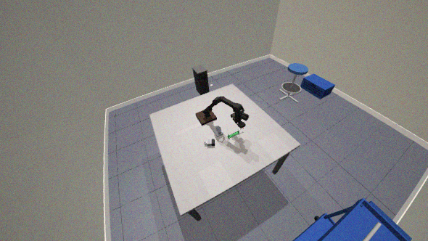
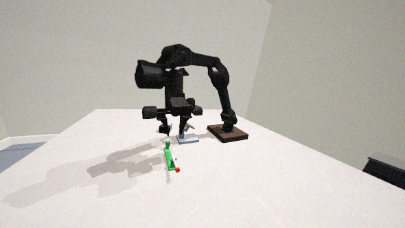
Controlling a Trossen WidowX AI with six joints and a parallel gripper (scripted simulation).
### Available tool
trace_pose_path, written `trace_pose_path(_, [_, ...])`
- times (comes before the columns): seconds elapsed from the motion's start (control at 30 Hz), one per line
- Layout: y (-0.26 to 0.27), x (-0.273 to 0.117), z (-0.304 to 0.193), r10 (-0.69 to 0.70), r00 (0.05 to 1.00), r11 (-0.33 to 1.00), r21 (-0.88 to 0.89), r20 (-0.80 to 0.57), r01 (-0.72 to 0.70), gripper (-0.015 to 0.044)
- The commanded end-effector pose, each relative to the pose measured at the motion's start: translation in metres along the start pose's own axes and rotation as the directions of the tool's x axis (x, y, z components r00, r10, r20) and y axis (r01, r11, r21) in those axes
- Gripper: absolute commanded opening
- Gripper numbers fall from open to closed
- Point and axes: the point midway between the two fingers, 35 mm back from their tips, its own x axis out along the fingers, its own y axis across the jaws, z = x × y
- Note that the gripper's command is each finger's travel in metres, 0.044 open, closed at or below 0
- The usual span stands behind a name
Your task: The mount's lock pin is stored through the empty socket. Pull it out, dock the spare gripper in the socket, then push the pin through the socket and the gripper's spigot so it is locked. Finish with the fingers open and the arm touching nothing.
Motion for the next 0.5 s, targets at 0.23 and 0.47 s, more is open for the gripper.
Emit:
trace_pose_path(0.23, [-0.001,-0.008,-0.011,-0.04,0.999,0.999,-0.008,-0.008,0.04,0.018])
trace_pose_path(0.47, [-0.002,0.05,-0.016,-0.04,0.999,0.999,-0.008,-0.008,0.04,0.018])
